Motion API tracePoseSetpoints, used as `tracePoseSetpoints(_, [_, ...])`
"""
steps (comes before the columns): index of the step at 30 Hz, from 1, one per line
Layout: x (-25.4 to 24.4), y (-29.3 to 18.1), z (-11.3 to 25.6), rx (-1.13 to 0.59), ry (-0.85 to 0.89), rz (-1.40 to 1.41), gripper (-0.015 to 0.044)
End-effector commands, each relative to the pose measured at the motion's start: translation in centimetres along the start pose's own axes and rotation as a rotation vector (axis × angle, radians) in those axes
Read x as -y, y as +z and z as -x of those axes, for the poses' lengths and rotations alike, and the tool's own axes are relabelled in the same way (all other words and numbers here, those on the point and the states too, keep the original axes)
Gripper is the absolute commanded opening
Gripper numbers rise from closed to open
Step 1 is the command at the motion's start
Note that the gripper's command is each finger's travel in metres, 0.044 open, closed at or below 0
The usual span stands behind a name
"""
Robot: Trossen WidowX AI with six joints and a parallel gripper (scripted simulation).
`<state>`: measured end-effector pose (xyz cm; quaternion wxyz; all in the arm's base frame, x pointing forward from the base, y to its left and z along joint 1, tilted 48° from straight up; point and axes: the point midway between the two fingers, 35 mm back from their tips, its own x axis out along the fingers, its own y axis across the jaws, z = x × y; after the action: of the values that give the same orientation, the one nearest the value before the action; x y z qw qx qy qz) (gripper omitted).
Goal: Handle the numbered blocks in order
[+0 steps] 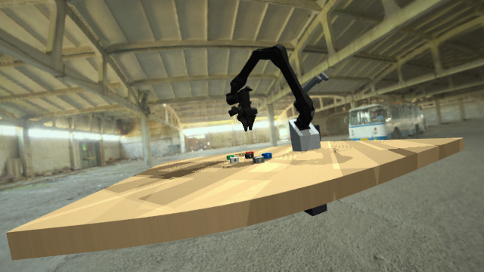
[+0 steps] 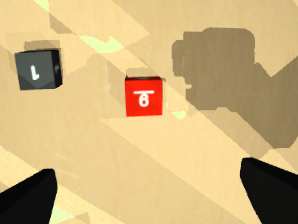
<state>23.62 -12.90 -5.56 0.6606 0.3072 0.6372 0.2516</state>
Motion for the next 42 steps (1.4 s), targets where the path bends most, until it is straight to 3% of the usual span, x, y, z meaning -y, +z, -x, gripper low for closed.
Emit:
tracePoseSetpoints(1, [-0.3,0.1,-0.1,0.001,0.007,-0.007,0.0400])
tracePoseSetpoints(7, [-9.2,3.9,-0.1,0.001,0.013,-0.007,0.0400])
tracePoseSetpoints(31, [-9.7,3.9,-0.1,0.001,0.014,-0.007,0.0400])
tracePoseSetpoints(39, [-16.7,-1.6,0.1,-0.002,0.017,-0.010,0.0400])
tracePoseSetpoints(42, [-17.2,-2.2,0.0,-0.003,0.018,-0.010,0.0400])
